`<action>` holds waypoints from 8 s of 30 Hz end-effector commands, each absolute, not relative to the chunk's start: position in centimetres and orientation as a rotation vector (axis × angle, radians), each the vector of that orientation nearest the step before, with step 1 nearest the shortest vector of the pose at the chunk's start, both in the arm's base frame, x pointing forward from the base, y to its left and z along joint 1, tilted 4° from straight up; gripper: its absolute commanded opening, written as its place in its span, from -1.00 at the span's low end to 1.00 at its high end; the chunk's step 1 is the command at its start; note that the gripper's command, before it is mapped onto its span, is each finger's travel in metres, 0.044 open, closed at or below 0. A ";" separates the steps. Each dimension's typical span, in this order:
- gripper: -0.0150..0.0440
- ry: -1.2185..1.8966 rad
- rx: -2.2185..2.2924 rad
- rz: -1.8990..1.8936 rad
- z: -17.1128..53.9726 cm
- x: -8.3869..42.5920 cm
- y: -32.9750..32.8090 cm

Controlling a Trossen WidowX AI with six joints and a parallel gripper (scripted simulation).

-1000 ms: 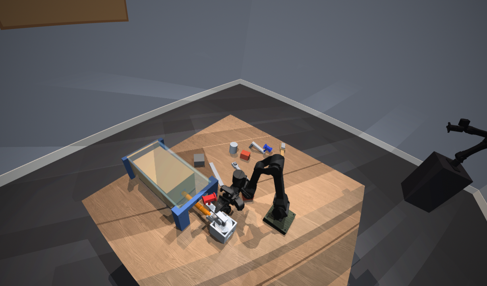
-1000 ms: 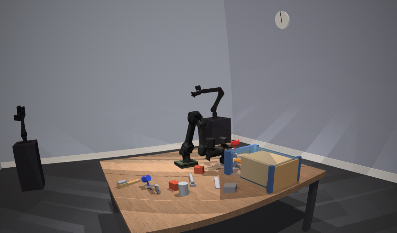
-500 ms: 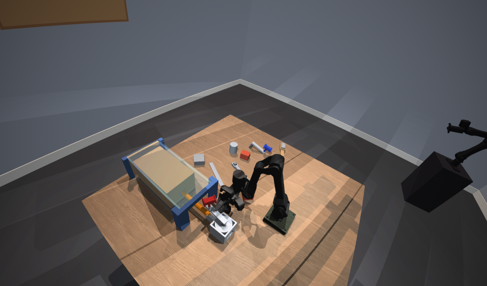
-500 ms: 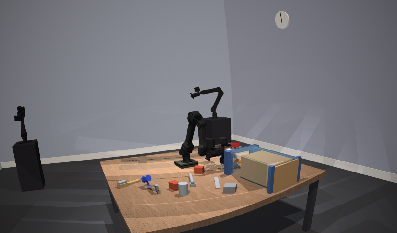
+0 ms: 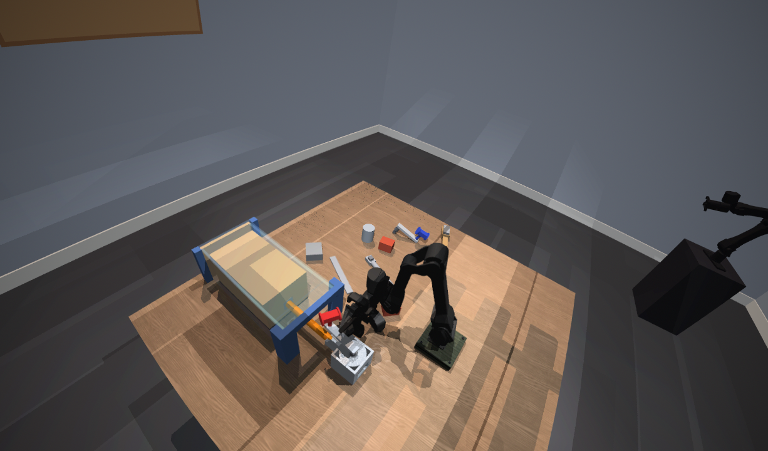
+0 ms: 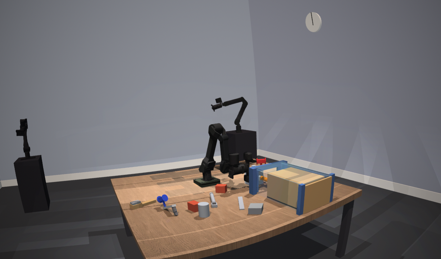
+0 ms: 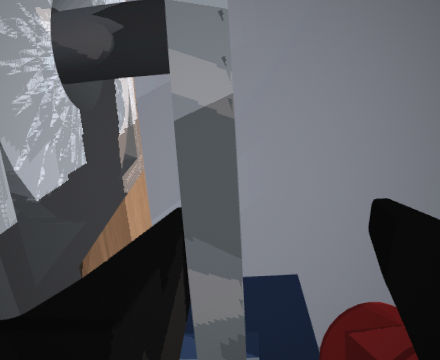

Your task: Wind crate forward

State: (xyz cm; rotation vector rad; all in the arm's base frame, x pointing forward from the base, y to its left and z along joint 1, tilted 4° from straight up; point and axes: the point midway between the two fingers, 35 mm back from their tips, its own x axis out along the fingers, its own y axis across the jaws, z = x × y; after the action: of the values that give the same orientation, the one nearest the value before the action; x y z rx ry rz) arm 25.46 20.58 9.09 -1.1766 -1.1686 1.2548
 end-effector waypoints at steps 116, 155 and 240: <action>0.32 -1.167 -1.175 1.256 8.6 25.4 20.6; 0.32 -1.167 -1.175 1.256 8.6 25.4 20.6; 1.00 -0.669 -0.932 1.141 19.2 29.6 11.5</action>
State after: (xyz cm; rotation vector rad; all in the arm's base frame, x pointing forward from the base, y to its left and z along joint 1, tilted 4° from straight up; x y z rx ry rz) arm 28.01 10.75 18.95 -1.0558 -0.7972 1.1151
